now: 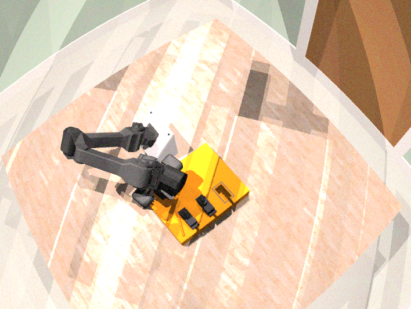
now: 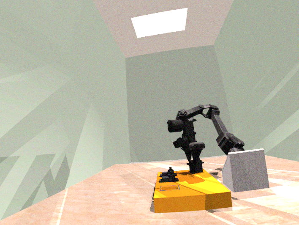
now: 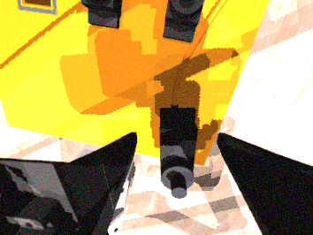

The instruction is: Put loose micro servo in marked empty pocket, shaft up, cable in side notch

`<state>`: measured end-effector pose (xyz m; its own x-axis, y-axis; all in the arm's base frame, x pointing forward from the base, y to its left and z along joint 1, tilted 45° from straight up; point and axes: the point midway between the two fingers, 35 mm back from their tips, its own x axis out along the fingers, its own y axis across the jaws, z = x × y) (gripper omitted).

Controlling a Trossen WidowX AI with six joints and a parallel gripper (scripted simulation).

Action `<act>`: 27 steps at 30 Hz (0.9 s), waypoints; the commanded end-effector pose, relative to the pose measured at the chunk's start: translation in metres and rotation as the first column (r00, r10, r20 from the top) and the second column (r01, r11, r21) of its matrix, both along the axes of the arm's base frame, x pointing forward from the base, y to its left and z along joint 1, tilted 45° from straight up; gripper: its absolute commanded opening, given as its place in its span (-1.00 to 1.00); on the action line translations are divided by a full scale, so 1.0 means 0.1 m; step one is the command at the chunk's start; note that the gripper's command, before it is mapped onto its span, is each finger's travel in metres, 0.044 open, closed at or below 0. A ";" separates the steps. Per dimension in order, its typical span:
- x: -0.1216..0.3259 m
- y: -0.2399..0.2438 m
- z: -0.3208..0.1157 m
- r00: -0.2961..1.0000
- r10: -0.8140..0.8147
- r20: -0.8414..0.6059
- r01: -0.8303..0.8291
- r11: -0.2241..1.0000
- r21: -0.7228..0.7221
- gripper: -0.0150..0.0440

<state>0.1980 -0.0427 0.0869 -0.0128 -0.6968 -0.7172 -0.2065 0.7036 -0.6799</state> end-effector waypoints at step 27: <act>-0.02 0.19 0.22 1.000 0.003 -0.003 -0.003 1.000 -0.003 -0.49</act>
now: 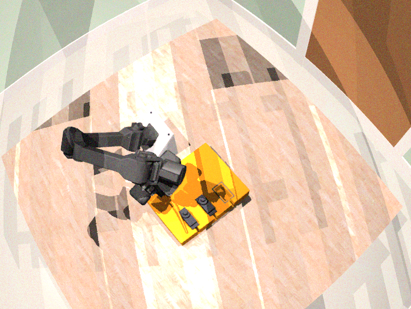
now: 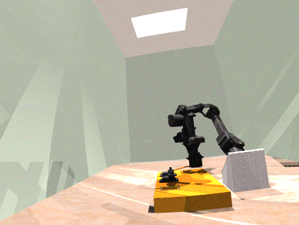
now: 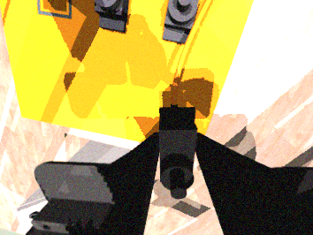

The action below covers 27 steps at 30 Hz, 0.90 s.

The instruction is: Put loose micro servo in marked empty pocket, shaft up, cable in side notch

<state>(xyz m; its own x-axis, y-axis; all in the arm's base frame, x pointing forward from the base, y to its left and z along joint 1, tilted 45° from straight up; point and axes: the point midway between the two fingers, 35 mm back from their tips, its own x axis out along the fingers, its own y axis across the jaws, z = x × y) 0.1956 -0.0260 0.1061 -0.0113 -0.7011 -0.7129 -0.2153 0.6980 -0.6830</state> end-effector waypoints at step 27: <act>0.31 0.40 -0.35 1.000 -0.004 0.004 0.004 1.000 0.006 -0.49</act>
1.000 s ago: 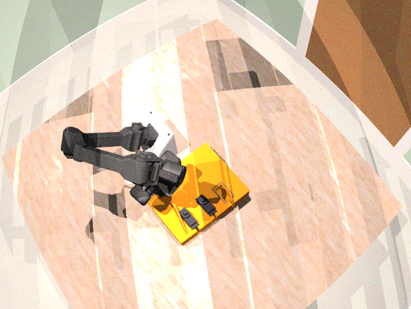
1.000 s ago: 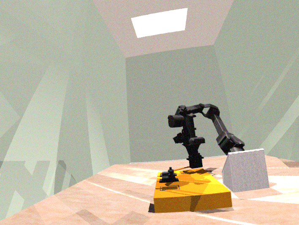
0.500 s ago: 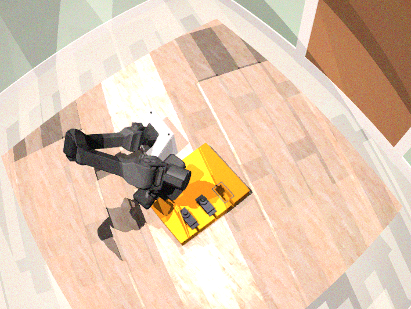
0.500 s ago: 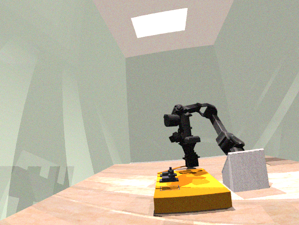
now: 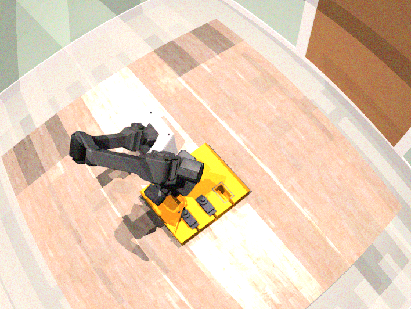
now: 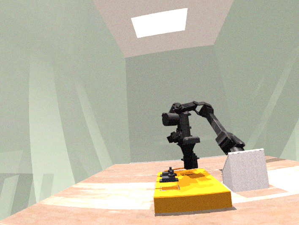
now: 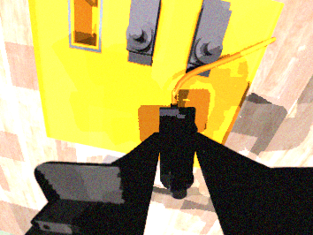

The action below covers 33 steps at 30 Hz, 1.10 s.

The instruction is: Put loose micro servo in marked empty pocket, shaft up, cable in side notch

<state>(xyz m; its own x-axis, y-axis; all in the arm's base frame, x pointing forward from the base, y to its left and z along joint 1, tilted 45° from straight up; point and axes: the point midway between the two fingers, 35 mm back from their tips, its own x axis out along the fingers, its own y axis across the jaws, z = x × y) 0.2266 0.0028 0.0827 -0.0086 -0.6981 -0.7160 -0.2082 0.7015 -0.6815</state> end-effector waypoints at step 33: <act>-0.01 0.94 -0.91 0.995 -0.070 0.065 0.069 0.998 0.009 -0.49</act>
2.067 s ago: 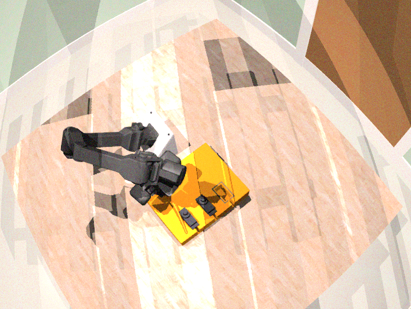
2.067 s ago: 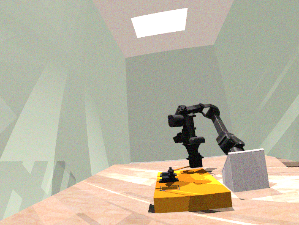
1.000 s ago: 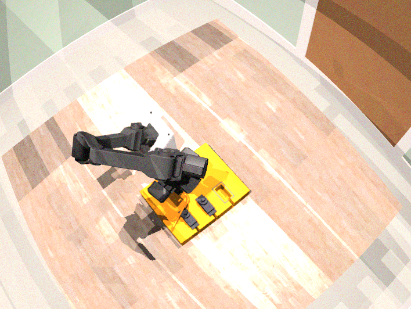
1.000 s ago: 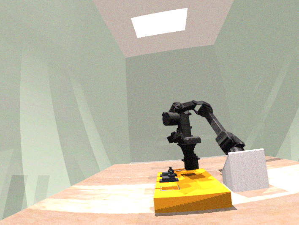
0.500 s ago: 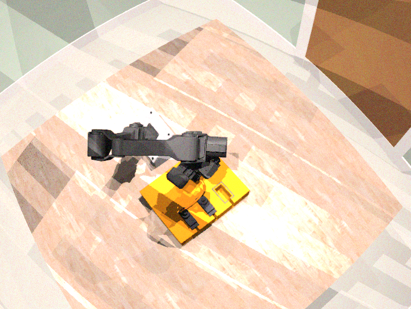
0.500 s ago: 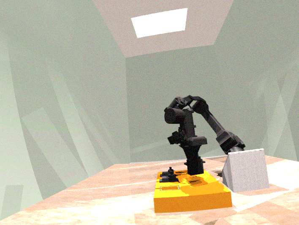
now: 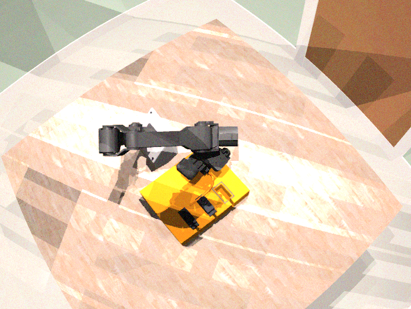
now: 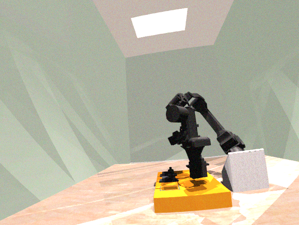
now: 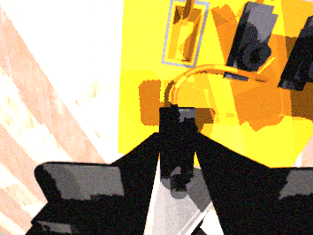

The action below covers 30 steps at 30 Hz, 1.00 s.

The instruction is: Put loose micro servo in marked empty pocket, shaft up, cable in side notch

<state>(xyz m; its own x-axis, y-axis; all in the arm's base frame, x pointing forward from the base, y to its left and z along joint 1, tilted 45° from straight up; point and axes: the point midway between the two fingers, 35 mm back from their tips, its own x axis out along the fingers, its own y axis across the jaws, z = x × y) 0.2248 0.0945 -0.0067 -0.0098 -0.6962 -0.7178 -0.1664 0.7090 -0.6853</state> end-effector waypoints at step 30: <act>0.73 0.02 -0.01 0.987 -0.113 0.112 0.113 0.994 0.010 -0.49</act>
<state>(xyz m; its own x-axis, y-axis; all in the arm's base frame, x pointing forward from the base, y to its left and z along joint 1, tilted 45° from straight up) 0.2854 0.0965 -0.0077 -0.0097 -0.6897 -0.7240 -0.0017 0.7240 -0.6898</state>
